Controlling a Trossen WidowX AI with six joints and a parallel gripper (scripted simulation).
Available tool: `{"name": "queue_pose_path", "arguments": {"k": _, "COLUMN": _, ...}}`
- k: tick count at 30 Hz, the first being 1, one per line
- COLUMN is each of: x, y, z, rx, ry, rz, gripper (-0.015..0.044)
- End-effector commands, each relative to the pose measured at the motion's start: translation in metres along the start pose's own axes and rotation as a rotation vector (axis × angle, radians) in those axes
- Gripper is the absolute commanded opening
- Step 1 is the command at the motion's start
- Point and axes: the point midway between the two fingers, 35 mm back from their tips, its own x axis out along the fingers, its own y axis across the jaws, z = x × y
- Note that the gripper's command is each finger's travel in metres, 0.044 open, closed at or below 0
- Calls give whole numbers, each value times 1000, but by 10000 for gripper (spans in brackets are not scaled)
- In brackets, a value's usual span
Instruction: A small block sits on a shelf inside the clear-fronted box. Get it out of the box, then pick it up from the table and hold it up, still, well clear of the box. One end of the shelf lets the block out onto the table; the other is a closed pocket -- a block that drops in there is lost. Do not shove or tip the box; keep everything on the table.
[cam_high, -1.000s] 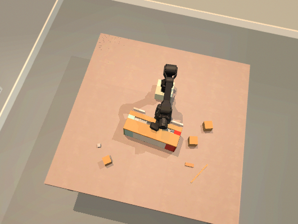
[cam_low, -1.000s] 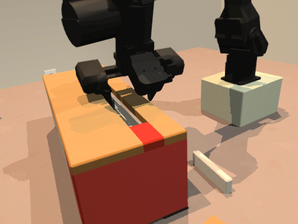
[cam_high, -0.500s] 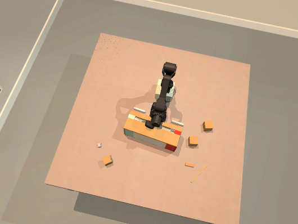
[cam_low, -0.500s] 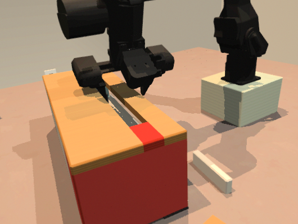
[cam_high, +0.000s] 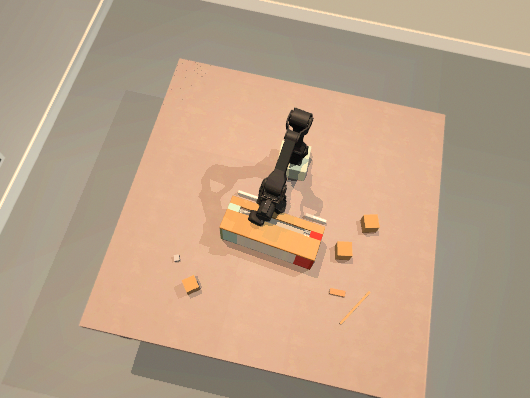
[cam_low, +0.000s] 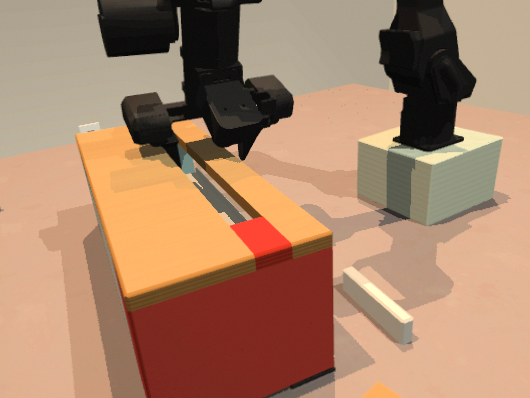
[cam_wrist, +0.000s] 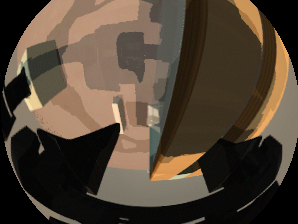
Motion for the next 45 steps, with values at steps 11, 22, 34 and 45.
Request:
{"name": "queue_pose_path", "arguments": {"k": 11, "x": 12, "y": 1, "z": -31, "rx": -1, "ry": 7, "rz": 0, "gripper": 400}}
{"name": "queue_pose_path", "arguments": {"k": 22, "x": -50, "y": 1, "z": -51, "rx": 7, "ry": 10, "rz": 3, "gripper": 400}}
{"name": "queue_pose_path", "arguments": {"k": 34, "x": -50, "y": -3, "z": -60, "rx": 848, "ry": -106, "rz": -68, "gripper": 285}}
{"name": "queue_pose_path", "arguments": {"k": 45, "x": -48, "y": 12, "z": -72, "rx": 2047, "ry": -286, "rz": 59, "gripper": 285}}
